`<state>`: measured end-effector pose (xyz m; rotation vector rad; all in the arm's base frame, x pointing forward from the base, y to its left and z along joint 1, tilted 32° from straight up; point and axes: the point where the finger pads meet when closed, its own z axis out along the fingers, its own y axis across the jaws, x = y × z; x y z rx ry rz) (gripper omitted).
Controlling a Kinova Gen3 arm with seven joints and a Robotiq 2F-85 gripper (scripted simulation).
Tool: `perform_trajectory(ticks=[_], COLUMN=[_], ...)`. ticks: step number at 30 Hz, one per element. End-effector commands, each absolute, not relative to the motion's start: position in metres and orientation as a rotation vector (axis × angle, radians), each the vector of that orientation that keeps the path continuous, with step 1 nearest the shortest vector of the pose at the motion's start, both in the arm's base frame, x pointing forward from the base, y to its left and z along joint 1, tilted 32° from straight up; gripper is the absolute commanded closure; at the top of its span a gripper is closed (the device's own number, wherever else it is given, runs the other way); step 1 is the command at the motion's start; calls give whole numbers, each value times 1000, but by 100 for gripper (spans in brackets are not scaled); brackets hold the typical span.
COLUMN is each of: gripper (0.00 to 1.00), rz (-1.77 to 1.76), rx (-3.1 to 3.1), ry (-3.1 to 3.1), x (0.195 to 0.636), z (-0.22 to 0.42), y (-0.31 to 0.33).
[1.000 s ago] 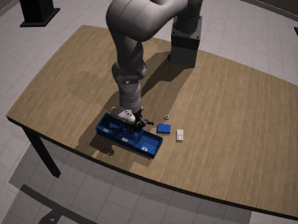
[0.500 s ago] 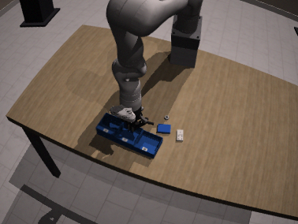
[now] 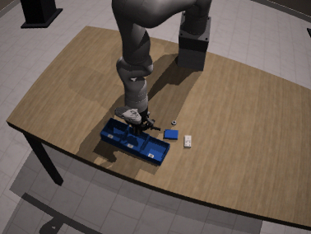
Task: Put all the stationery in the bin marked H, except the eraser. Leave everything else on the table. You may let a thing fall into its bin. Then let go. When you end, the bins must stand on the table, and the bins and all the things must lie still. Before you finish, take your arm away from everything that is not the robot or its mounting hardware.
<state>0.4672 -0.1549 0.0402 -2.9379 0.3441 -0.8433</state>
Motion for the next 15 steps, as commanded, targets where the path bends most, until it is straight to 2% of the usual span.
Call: perform_trajectory(ticks=[1,15], gripper=[91,91], rz=[-854,-854], rx=[-2937,-2937], ry=[348,348], x=[464,452], z=[50,69], y=[-157,-157])
